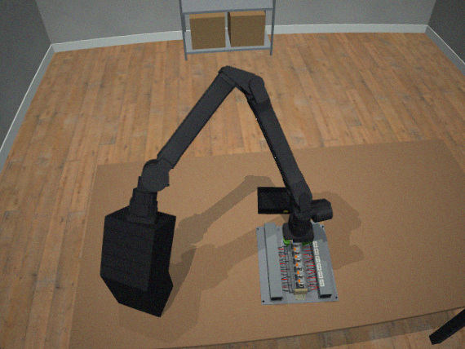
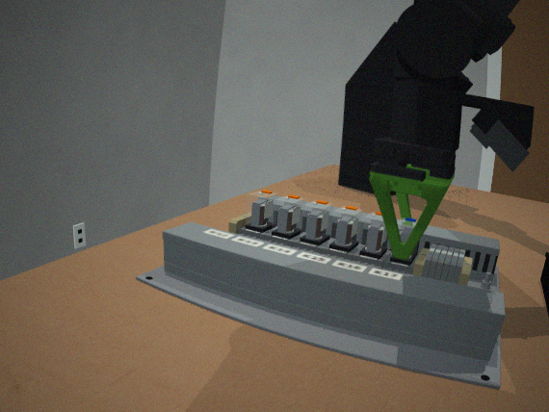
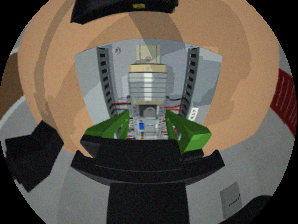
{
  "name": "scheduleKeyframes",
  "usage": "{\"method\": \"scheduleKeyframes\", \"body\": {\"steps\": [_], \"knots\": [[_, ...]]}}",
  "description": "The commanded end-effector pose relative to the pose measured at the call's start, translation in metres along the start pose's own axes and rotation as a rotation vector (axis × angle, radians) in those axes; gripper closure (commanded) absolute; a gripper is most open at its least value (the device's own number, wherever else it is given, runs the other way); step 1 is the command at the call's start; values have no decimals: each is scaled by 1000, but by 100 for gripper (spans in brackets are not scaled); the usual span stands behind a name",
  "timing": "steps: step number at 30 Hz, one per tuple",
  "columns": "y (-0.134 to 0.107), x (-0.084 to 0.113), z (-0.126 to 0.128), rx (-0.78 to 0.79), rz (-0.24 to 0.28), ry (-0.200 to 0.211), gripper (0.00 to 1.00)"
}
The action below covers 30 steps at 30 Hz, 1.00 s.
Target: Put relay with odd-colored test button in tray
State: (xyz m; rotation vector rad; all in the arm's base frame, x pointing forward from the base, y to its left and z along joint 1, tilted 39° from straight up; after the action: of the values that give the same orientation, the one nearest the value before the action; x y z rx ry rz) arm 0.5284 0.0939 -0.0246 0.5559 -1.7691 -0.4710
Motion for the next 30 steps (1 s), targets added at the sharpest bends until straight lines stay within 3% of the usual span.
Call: {"method": "scheduleKeyframes", "body": {"steps": [1,30], "knots": [[-11,5,-13,-19,5,-32,41],[-10,1,-9,-10,3,-24,41]]}}
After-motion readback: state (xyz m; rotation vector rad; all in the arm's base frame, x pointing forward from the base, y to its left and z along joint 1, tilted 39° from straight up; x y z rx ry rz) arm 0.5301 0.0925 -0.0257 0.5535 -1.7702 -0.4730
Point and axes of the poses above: the point where the finger pads meet when closed, its own x axis back along the fingers, its own z axis across the jaws, y = z × x, the point moved 7 cm from there along x, back along the fingers, and after that the axes turned 6 degrees about x, right-handed, at the moved point
